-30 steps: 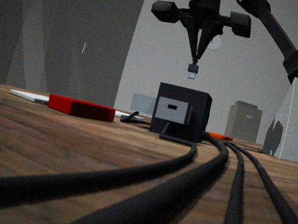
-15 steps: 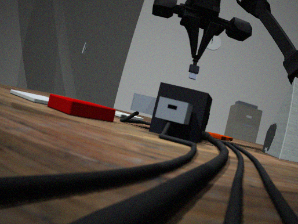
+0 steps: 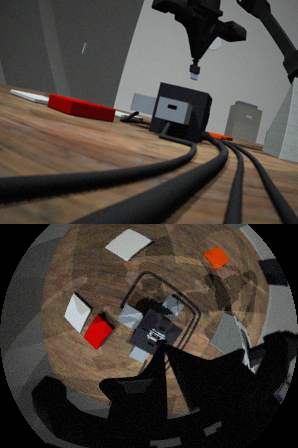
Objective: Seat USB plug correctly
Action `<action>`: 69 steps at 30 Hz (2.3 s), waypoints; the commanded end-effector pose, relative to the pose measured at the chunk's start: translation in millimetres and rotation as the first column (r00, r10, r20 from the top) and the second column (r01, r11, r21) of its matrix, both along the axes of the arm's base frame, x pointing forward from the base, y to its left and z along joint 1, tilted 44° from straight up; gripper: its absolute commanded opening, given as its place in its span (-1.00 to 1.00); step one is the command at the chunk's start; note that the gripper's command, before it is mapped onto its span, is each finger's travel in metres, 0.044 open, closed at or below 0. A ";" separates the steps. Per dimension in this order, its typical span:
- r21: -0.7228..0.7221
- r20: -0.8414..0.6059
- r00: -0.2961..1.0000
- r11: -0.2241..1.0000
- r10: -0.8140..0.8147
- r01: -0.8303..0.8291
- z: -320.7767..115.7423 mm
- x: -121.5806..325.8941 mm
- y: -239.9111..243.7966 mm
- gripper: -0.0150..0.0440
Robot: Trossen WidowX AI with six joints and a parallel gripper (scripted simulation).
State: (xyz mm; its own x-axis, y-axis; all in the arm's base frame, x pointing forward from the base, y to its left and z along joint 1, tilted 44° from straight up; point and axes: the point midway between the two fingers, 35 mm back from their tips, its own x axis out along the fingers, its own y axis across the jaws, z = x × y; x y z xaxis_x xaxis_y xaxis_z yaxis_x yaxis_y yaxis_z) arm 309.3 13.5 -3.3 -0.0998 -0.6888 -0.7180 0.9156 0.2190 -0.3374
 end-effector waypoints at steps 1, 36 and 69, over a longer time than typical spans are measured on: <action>0.012 -0.065 0.995 0.998 0.069 -0.068 -0.3 -0.2 0.1 -0.49; 0.318 -0.550 0.535 0.753 0.642 -0.577 -0.3 -0.2 0.1 -0.49; 0.739 -0.563 -0.288 0.316 0.775 -0.596 -0.3 -0.2 0.1 -0.49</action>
